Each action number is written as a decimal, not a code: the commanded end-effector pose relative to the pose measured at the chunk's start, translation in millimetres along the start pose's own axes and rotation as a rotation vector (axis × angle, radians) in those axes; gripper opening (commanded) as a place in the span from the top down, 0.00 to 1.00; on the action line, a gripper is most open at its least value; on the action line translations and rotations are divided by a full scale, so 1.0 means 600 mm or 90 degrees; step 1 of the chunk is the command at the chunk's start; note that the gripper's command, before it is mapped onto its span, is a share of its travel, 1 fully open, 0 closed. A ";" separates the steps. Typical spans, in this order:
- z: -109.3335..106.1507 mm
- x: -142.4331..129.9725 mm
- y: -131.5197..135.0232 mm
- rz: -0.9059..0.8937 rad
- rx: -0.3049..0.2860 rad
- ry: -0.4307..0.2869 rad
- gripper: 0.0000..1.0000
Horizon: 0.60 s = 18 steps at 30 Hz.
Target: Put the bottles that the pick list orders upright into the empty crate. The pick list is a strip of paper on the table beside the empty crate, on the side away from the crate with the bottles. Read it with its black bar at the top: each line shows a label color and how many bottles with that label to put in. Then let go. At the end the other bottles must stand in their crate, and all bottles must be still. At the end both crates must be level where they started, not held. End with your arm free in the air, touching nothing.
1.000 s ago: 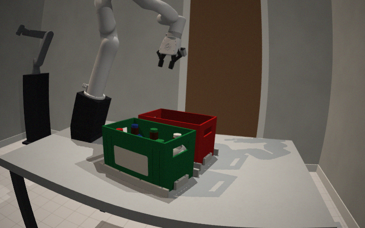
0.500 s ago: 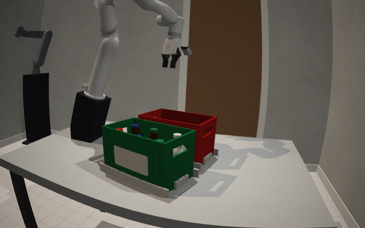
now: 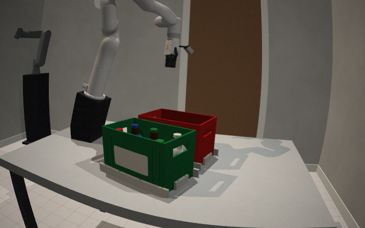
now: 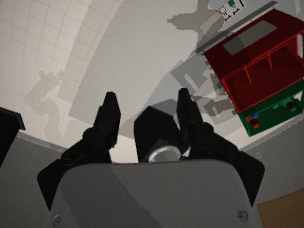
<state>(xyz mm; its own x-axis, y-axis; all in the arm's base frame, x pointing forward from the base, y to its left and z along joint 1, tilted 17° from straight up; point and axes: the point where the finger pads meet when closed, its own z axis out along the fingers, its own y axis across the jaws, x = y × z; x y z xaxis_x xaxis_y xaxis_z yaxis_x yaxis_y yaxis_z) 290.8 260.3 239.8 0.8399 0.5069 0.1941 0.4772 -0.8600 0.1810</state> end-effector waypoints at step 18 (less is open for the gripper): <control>-0.004 0.024 -0.051 0.117 0.008 0.032 0.35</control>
<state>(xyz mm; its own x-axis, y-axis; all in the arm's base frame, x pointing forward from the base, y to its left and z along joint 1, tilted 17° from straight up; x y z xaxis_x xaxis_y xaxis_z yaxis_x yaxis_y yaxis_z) 287.5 292.6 238.1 0.9007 0.3433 0.2662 0.3202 -0.9388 0.1272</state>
